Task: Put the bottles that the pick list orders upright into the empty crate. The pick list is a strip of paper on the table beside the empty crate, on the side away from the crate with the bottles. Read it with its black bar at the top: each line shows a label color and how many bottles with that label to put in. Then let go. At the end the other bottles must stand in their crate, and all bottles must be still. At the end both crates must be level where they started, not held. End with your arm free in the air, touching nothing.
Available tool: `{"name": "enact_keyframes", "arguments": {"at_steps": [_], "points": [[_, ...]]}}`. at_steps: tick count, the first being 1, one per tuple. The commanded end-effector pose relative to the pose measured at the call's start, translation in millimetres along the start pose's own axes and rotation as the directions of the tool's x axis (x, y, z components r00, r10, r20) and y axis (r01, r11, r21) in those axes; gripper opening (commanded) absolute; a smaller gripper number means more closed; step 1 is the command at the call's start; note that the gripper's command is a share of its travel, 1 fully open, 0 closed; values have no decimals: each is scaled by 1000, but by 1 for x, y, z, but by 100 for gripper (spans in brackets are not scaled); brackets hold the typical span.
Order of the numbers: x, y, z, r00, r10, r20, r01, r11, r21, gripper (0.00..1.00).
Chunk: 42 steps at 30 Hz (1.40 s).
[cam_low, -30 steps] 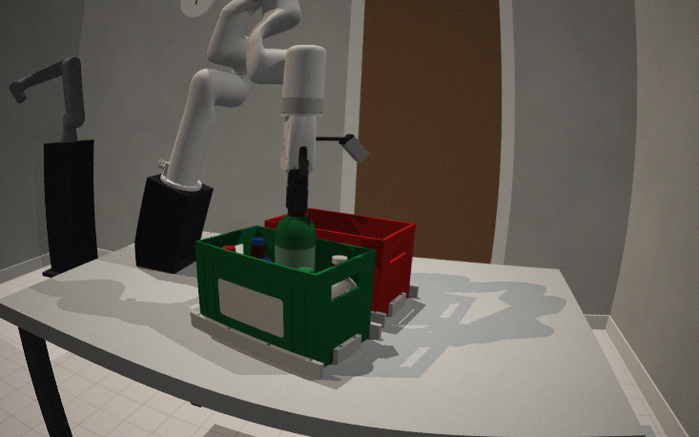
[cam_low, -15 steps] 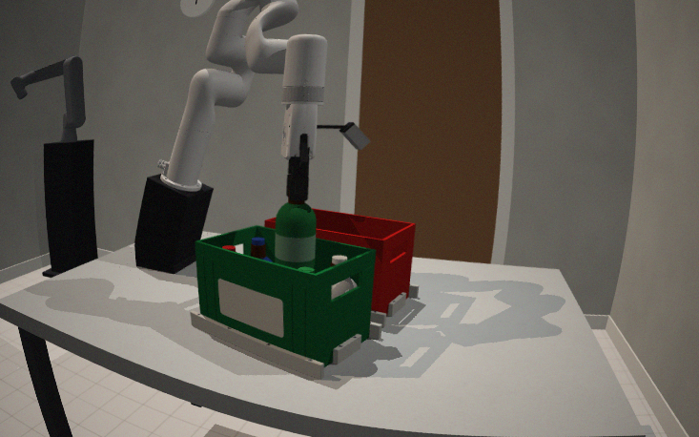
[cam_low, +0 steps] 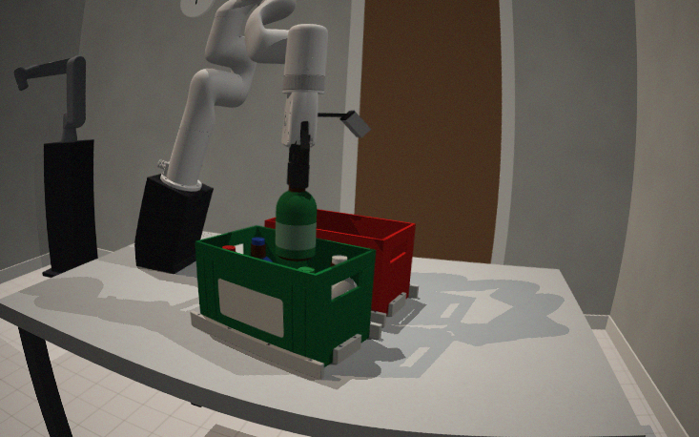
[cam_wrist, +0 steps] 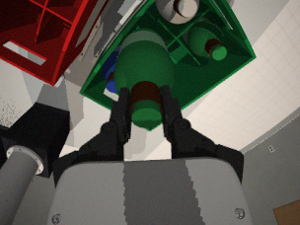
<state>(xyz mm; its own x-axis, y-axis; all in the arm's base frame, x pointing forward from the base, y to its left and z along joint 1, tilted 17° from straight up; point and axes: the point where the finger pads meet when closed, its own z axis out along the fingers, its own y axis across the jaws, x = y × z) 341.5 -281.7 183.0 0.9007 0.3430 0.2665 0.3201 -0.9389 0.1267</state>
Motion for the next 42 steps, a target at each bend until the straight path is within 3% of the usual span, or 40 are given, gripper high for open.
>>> {"name": "enact_keyframes", "arguments": {"at_steps": [1,25,42], "points": [[1,1,-10,1000,0,-2,0,1000,-4,0],[1,1,-43,1000,0,-2,0,1000,-4,0],[2,-9,-44,1000,0,-2,0,1000,-4,0]]}}
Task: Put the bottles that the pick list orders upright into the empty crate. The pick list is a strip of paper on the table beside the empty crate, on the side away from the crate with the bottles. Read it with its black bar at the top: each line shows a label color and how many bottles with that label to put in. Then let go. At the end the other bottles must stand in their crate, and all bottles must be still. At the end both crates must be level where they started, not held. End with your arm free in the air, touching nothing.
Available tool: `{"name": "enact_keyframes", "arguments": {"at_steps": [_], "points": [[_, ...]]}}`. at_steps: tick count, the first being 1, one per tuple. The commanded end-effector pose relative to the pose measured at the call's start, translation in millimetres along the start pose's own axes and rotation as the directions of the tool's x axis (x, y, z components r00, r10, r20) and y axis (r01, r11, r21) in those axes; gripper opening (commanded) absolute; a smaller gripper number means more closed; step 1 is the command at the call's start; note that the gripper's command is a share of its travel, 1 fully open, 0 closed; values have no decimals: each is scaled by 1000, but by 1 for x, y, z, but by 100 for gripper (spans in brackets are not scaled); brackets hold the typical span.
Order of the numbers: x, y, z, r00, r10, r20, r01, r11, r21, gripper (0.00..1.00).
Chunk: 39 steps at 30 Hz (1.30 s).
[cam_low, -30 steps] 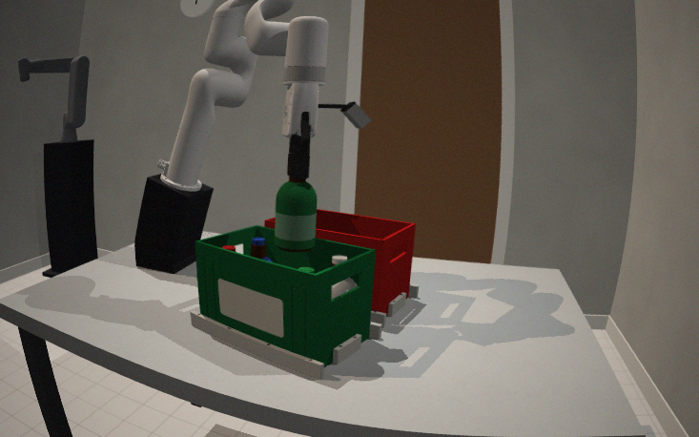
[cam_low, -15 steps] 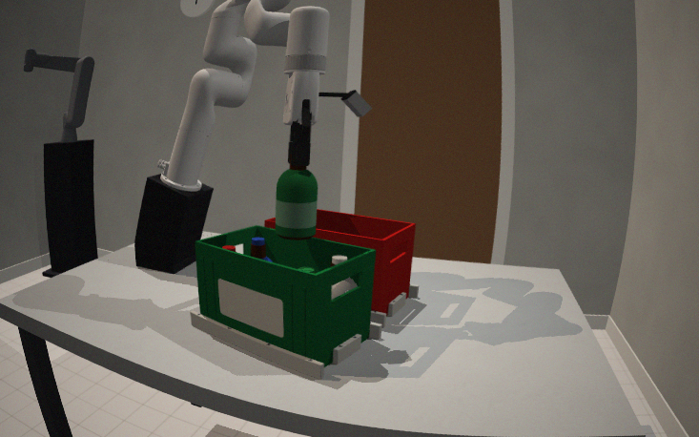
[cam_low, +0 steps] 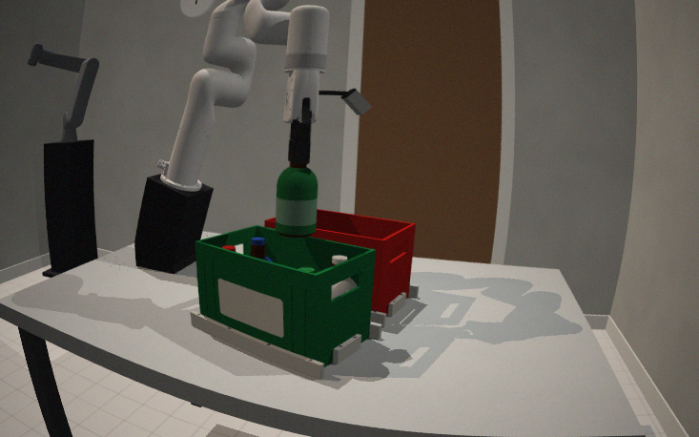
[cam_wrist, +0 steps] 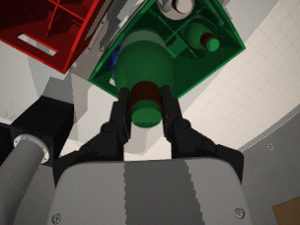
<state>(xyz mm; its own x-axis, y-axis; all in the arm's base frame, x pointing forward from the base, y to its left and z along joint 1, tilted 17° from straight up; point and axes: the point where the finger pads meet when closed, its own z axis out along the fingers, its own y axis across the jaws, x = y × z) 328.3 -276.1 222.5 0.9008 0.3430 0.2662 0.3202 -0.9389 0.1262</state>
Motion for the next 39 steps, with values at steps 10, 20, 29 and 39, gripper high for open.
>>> {"name": "enact_keyframes", "arguments": {"at_steps": [10,20,29,39], "points": [[5,-24,-2,1000,0,-3,0,1000,-4,0],[7,-40,-2,1000,0,-3,0,1000,-4,0],[10,-58,-2,1000,0,-3,0,1000,-4,0],[12,-73,-2,1000,0,-3,0,1000,-4,0]]}}
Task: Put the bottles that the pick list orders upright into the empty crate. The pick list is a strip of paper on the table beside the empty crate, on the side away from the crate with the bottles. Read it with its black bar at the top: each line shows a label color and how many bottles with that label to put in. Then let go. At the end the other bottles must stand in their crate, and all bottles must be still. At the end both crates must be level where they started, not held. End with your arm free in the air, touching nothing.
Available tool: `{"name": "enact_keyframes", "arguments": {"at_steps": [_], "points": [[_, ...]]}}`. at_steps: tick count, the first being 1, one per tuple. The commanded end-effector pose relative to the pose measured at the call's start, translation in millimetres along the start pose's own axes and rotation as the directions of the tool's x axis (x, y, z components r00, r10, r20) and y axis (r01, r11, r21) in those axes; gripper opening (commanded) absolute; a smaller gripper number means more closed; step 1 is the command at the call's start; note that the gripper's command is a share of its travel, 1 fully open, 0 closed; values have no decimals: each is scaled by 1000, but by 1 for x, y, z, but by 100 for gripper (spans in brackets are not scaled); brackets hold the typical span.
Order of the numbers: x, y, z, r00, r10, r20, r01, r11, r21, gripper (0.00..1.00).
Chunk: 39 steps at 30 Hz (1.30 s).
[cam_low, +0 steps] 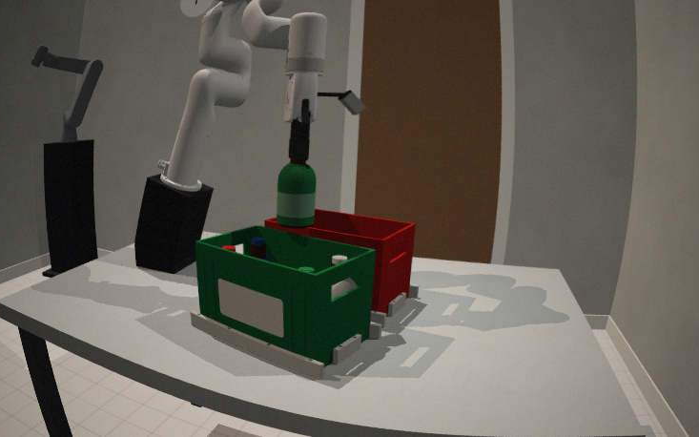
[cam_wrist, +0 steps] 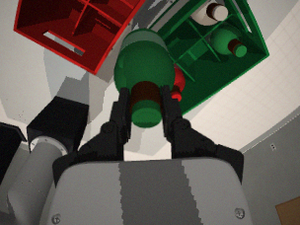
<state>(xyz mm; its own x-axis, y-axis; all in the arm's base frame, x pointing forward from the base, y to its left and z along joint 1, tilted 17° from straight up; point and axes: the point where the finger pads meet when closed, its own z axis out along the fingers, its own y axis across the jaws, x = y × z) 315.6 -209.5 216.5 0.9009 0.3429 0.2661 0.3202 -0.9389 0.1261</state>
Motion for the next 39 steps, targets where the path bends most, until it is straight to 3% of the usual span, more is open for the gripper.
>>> {"name": "enact_keyframes", "arguments": {"at_steps": [1,39], "points": [[2,-8,-2,1000,0,-3,0,1000,-4,0],[12,-76,-2,1000,0,-3,0,1000,-4,0]]}}
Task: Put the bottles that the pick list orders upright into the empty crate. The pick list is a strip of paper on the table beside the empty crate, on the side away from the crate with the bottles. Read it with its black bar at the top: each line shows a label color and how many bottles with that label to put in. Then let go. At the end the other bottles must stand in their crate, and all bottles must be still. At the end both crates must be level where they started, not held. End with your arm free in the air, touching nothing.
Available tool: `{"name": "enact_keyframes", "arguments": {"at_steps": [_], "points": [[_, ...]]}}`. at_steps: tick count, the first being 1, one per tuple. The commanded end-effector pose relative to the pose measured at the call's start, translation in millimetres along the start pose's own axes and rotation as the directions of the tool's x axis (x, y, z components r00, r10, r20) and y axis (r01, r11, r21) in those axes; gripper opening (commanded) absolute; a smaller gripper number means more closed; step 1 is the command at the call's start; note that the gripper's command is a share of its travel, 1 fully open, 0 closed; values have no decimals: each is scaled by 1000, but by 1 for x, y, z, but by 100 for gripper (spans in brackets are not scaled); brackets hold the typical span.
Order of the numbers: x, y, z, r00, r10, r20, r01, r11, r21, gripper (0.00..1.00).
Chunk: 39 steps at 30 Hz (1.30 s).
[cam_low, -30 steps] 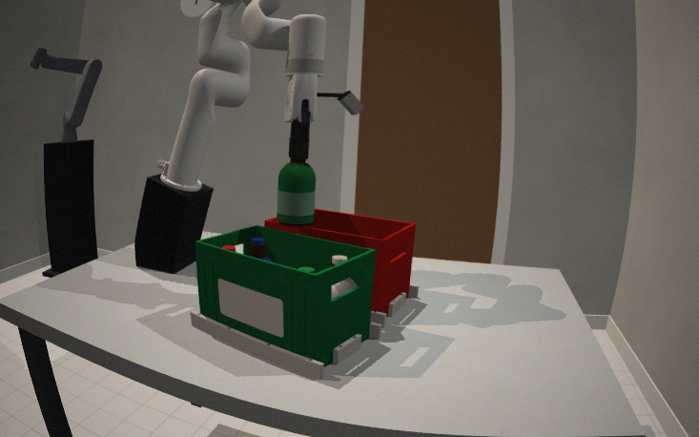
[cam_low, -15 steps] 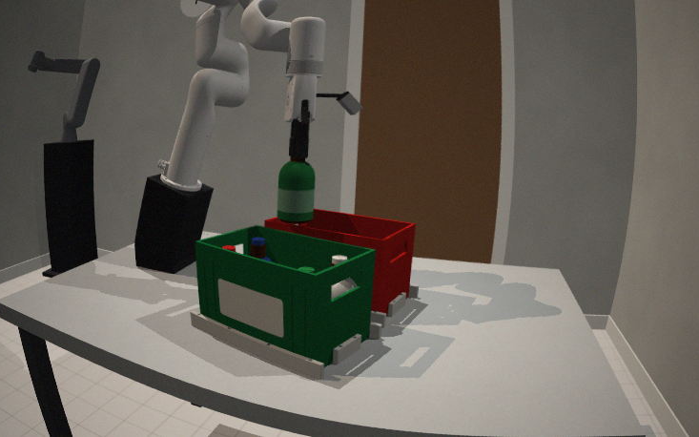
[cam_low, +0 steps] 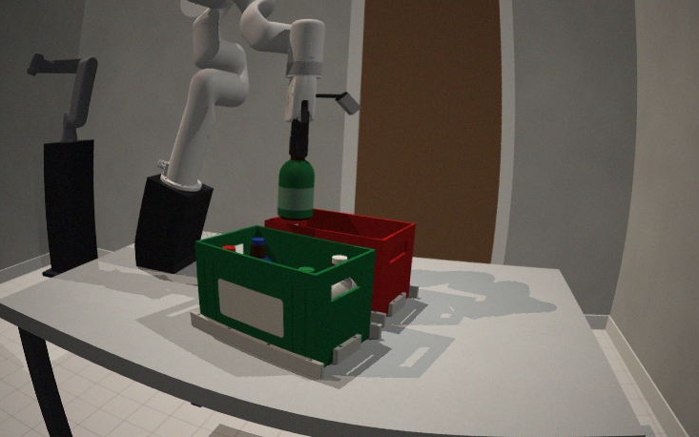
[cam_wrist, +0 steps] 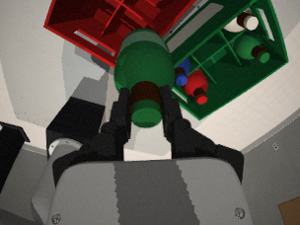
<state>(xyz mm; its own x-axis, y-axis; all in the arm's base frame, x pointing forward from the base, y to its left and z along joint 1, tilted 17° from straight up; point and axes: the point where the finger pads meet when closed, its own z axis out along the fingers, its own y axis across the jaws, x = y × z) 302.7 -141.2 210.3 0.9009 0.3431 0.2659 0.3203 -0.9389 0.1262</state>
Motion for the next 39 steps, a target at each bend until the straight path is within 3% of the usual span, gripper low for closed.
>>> {"name": "enact_keyframes", "arguments": {"at_steps": [1,19,39], "points": [[3,-8,-2,1000,0,-3,0,1000,-3,0],[8,-43,-2,1000,0,-3,0,1000,-3,0],[8,-39,-2,1000,0,-3,0,1000,-3,0]]}}
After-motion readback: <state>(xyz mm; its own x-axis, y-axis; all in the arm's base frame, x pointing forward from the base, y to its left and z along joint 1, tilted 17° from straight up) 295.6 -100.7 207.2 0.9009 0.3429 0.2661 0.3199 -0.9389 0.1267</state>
